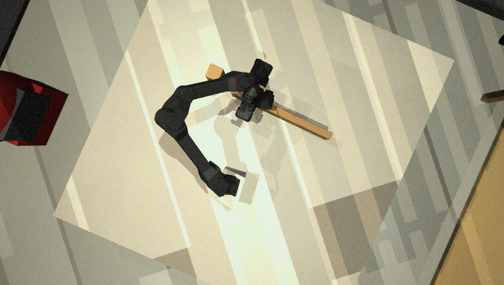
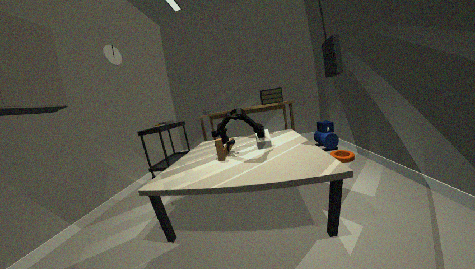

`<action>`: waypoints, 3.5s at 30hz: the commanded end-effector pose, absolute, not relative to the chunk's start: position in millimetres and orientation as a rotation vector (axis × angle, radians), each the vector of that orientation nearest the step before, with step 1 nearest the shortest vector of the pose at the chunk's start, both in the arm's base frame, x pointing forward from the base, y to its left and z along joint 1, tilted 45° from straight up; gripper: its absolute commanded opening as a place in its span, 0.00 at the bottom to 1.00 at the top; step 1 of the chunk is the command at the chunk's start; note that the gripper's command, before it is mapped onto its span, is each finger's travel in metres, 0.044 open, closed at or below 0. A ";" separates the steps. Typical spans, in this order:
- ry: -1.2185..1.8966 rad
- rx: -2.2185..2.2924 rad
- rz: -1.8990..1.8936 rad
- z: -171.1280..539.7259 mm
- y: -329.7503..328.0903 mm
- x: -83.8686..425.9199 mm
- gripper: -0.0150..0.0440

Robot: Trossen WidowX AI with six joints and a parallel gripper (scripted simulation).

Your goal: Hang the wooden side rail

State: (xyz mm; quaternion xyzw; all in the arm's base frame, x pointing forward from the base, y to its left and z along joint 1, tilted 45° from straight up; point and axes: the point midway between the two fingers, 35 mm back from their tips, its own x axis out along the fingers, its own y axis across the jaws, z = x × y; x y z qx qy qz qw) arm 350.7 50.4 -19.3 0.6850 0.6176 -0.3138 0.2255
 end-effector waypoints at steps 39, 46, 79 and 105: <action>1.712 1.872 -0.846 -20.6 48.2 362.7 0.25; 1.703 1.861 -0.810 -20.4 48.0 362.7 0.25; 1.703 1.861 -0.811 -16.5 44.1 362.4 0.25; 1.703 1.861 -0.811 -13.5 41.0 362.3 0.25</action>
